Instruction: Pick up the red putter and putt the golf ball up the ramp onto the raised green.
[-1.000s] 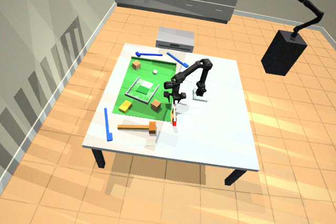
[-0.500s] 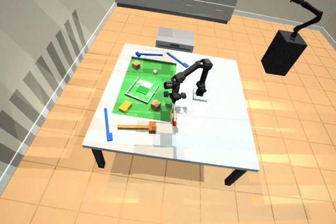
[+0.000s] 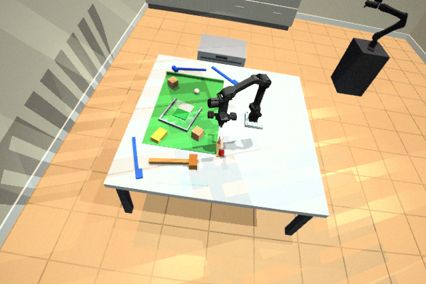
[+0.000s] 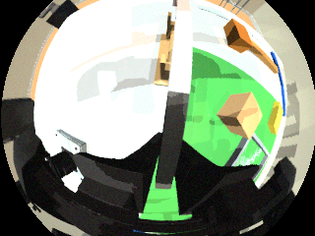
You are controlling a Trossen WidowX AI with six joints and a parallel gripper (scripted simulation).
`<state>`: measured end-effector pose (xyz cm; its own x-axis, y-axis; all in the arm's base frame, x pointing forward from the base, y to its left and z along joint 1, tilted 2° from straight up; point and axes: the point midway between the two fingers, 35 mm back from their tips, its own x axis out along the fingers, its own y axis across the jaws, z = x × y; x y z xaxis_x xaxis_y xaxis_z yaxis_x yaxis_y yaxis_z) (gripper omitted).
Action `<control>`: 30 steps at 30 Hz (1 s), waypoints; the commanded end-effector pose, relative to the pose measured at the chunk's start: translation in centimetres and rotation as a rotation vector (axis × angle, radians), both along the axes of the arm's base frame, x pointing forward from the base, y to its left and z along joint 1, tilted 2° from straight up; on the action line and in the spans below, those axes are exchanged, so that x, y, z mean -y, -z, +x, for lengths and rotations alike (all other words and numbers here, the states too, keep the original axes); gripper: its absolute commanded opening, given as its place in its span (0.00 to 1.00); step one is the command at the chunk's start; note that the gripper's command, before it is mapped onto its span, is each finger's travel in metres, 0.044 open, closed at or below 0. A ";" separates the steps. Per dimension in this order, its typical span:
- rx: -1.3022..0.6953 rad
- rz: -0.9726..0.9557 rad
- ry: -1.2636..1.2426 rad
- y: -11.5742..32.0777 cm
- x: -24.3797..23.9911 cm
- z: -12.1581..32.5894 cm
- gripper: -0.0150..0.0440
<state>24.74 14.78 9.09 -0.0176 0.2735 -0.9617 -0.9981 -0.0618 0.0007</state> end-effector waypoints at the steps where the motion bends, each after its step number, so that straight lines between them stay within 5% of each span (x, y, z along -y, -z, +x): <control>1: 0.006 0.012 -0.003 -2.7 -0.1 0.0 0.25; 12: 0.007 0.002 0.025 -4.5 0.6 -0.1 0.25; 30: -0.018 -0.050 0.438 -4.9 8.3 3.0 0.25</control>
<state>27.13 8.16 13.76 0.0550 0.2255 -0.9727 -0.9594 0.2818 0.0111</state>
